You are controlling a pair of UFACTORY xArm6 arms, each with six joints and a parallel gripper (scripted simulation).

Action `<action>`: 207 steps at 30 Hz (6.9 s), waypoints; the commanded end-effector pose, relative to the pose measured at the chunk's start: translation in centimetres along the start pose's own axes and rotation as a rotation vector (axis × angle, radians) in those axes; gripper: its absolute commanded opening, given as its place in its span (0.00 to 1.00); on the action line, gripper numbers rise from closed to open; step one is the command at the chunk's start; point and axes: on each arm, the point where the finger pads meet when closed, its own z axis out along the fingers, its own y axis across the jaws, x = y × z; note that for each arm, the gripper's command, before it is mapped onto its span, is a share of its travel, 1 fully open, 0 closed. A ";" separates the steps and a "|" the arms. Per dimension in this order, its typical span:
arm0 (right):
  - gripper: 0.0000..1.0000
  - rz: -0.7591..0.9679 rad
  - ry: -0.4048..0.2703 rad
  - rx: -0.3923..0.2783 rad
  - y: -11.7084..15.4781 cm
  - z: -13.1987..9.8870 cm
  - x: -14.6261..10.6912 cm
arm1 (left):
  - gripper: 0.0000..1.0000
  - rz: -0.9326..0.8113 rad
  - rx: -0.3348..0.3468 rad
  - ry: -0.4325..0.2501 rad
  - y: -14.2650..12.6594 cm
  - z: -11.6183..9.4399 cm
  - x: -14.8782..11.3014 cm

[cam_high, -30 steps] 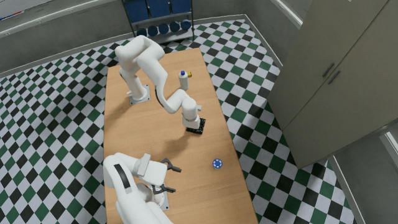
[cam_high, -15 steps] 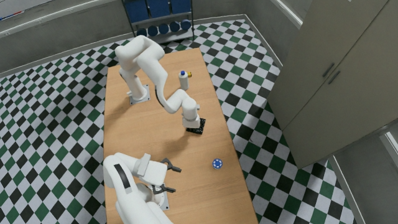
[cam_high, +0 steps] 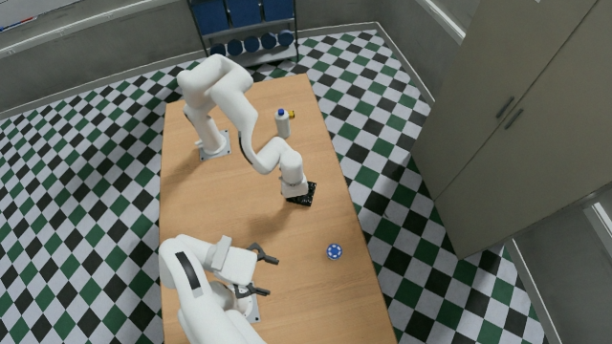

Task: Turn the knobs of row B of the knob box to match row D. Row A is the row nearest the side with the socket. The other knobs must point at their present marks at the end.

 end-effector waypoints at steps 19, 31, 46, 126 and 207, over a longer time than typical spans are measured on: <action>1.00 0.001 -0.001 0.000 0.0 0.0 0.1 | 0.10 -0.554 -0.007 -0.001 0.1 -0.2 -0.1; 1.00 0.001 -0.001 0.000 0.0 0.0 0.1 | 0.10 -0.798 -0.007 -0.002 0.1 -0.2 -0.1; 1.00 0.001 -0.001 0.000 0.0 0.0 0.1 | 0.10 -1.037 -0.007 -0.003 0.1 -0.2 -0.1; 1.00 0.001 -0.001 0.000 0.0 0.0 0.1 | 0.21 -1.100 -0.007 -0.003 0.1 -3.7 -0.1; 1.00 0.001 -0.001 0.000 0.0 0.0 0.1 | 0.21 0.475 -0.007 0.003 0.0 -5.6 -0.2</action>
